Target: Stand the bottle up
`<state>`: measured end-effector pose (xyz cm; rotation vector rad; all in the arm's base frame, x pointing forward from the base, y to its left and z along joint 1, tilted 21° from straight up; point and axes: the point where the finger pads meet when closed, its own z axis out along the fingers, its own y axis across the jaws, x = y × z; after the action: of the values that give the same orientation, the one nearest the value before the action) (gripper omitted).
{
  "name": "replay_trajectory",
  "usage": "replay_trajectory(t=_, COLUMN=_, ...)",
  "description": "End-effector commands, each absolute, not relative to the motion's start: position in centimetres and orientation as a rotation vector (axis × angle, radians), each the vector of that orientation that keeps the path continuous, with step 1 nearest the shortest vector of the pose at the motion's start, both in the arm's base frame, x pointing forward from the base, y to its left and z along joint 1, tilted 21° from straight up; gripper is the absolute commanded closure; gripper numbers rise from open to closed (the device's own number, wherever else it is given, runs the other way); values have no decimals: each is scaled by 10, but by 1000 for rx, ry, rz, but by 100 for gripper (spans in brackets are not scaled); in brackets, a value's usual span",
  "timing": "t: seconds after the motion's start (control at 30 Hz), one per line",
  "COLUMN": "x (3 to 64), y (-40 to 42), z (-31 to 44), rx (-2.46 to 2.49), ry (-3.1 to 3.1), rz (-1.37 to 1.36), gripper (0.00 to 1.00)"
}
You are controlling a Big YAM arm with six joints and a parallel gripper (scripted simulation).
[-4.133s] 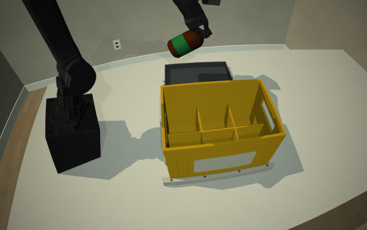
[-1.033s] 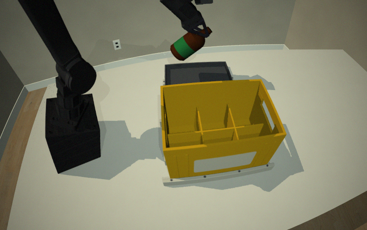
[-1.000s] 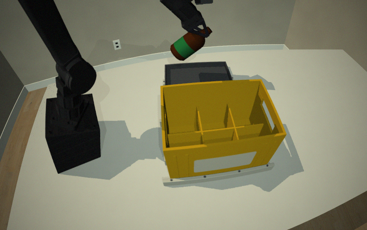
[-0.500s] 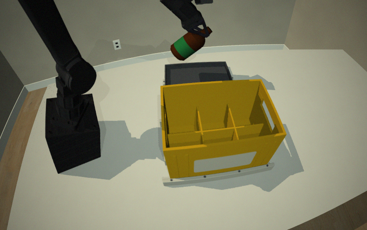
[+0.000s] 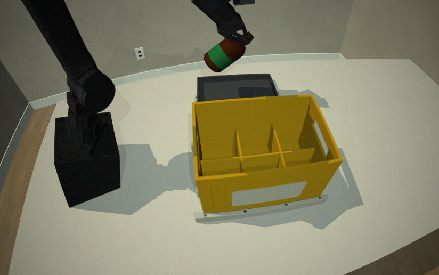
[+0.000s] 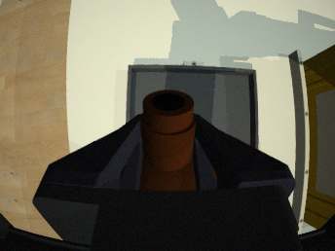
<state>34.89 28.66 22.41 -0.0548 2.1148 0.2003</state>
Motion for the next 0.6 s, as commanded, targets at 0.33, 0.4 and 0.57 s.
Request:
replay_trajectory(t=0.33, x=345, y=295, z=246, rx=-59, ry=2060, rz=251, gripper=100)
replay_trajectory(t=0.4, x=346, y=296, z=248, rx=-57, ry=2053, rz=254, gripper=100)
replay_trajectory(t=0.57, x=344, y=294, z=242, rx=-62, ry=2051, rz=245, gripper=100)
